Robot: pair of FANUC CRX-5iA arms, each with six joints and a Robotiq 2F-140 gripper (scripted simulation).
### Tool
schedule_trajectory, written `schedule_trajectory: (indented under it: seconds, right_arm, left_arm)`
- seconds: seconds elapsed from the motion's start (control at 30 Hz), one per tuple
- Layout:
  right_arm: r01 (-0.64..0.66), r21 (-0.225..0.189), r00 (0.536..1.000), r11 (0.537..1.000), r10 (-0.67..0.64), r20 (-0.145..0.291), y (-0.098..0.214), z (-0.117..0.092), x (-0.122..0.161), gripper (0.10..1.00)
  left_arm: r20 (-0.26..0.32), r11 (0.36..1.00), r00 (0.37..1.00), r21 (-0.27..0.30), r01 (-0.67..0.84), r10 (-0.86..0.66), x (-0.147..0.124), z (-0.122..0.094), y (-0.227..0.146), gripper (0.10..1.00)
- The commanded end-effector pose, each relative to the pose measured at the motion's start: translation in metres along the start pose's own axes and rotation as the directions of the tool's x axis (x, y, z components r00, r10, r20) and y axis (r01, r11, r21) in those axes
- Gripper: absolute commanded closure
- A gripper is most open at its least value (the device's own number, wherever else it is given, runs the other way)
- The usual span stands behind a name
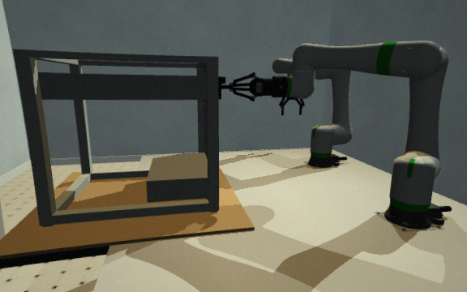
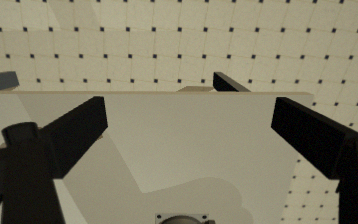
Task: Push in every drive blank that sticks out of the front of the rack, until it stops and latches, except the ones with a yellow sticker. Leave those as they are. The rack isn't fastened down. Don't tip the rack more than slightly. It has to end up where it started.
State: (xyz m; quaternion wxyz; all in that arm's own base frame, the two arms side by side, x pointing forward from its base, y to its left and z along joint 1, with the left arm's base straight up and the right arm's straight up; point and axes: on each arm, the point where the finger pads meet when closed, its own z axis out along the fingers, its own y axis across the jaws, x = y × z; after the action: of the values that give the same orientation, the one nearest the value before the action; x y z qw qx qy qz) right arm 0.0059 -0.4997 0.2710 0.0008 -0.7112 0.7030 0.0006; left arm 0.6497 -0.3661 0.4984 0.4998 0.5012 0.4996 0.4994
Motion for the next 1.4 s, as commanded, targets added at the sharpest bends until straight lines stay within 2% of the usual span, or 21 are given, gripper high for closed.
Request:
schedule_trajectory:
  seconds: [0.0, 1.37]
  right_arm:
    - [0.000, 0.000, 1.000, 1.000, 0.000, -0.002, 0.0002, -0.0010, 0.0003, 0.098]
    - [0.000, 0.000, 1.000, 1.000, 0.000, -0.002, 0.0002, -0.0010, 0.0003, 0.098]
  left_arm:
    - [0.000, 1.000, 1.000, -0.002, 0.001, -0.001, 0.0001, 0.0000, 0.0014, 0.999]
    - [0.000, 1.000, 1.000, -0.002, 0.001, -0.001, 0.0002, 0.0063, 0.0014, 0.999]
